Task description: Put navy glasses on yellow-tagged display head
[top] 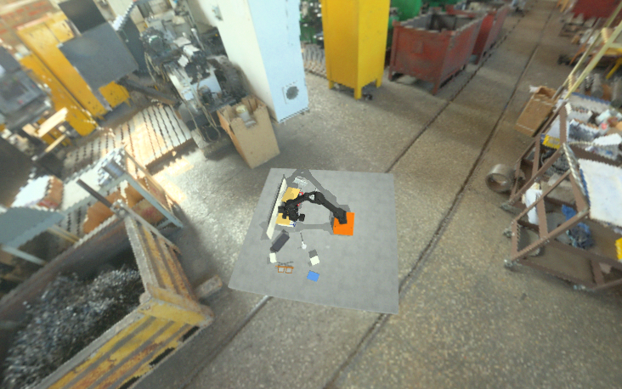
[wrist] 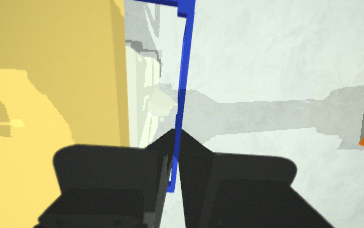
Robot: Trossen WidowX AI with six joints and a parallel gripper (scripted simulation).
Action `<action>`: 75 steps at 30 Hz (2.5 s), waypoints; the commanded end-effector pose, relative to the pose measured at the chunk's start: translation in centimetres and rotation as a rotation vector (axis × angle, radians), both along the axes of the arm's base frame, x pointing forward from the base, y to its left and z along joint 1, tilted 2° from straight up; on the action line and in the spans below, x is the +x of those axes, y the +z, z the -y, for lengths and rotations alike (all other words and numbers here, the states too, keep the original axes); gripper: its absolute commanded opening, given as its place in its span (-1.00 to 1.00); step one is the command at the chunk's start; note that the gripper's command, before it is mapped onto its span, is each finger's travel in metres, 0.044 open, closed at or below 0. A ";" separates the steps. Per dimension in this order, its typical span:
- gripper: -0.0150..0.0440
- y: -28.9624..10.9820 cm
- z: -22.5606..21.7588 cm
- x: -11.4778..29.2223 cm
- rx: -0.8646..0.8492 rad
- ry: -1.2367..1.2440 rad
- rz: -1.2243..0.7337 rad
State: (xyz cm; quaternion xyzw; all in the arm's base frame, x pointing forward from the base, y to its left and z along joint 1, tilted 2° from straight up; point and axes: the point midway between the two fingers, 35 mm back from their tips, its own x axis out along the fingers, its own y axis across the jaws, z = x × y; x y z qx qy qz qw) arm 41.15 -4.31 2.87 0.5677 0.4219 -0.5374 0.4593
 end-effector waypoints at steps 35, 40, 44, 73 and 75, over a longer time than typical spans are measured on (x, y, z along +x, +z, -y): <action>-0.49 -0.1 0.0 0.0 0.001 0.001 0.000; -0.49 -0.4 -0.1 0.0 0.004 0.003 -0.001; -0.49 -0.5 -0.1 0.0 0.004 0.004 -0.001; -0.13 2.7 -0.3 -0.3 0.005 0.004 0.007; -0.13 2.7 -0.3 -0.4 0.005 0.004 0.007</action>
